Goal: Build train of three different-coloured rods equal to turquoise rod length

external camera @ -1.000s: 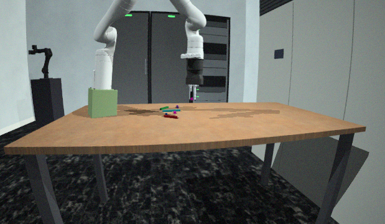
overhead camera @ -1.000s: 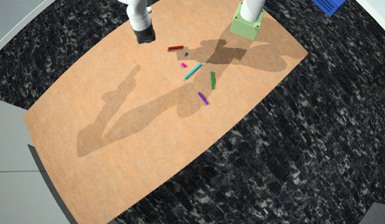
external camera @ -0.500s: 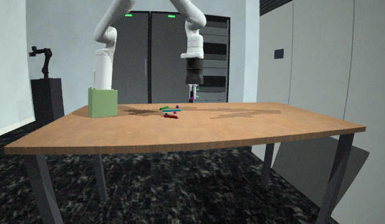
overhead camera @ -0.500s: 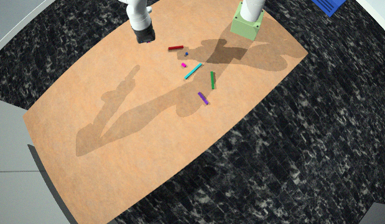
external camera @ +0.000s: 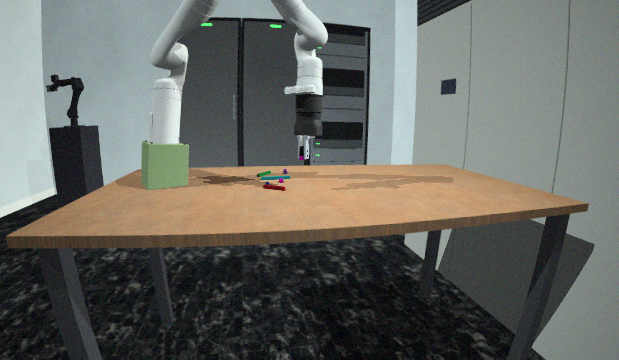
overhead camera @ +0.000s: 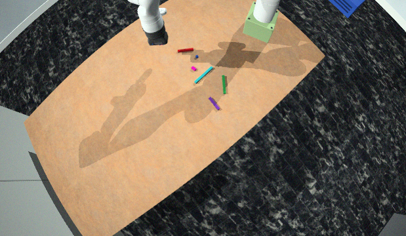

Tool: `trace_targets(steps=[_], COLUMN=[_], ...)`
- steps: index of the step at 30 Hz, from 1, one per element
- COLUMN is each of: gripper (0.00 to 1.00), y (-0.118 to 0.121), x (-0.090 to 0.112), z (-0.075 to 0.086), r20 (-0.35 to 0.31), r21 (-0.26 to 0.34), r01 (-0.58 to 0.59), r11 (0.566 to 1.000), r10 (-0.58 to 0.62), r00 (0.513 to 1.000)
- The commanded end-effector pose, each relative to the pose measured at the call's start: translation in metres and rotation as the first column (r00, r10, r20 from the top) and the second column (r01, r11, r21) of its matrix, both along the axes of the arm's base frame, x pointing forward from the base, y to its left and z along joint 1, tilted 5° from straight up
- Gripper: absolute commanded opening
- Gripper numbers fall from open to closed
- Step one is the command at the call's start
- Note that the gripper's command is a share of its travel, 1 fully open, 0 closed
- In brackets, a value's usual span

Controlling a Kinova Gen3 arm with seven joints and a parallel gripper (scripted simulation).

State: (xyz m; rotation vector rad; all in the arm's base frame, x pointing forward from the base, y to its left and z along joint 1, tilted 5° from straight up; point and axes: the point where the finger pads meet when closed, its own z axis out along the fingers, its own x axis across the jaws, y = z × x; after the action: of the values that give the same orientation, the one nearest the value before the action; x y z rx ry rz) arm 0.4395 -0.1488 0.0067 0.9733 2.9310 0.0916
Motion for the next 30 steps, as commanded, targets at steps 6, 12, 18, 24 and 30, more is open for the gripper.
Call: trace_targets(steps=[6,12,18,24,30], gripper=[0.24,0.24,0.24,0.24,0.24], y=[0.019,0.035,0.046,0.062,0.076], x=[-0.012,-0.025,-0.035,-0.049,-0.061], z=[0.001,0.0,0.0,0.0,0.0], r20=[-0.006,-0.018,-0.028,-0.042,-0.056], r21=[0.013,0.022,0.028,0.034,0.039], r01=[0.174,0.346,0.464,0.63,0.762], r11=[0.985,0.938,0.885,0.776,0.647], r10=[-0.174,-0.346,-0.464,-0.628,-0.76], r00=[0.985,0.938,0.886,0.777,0.648])
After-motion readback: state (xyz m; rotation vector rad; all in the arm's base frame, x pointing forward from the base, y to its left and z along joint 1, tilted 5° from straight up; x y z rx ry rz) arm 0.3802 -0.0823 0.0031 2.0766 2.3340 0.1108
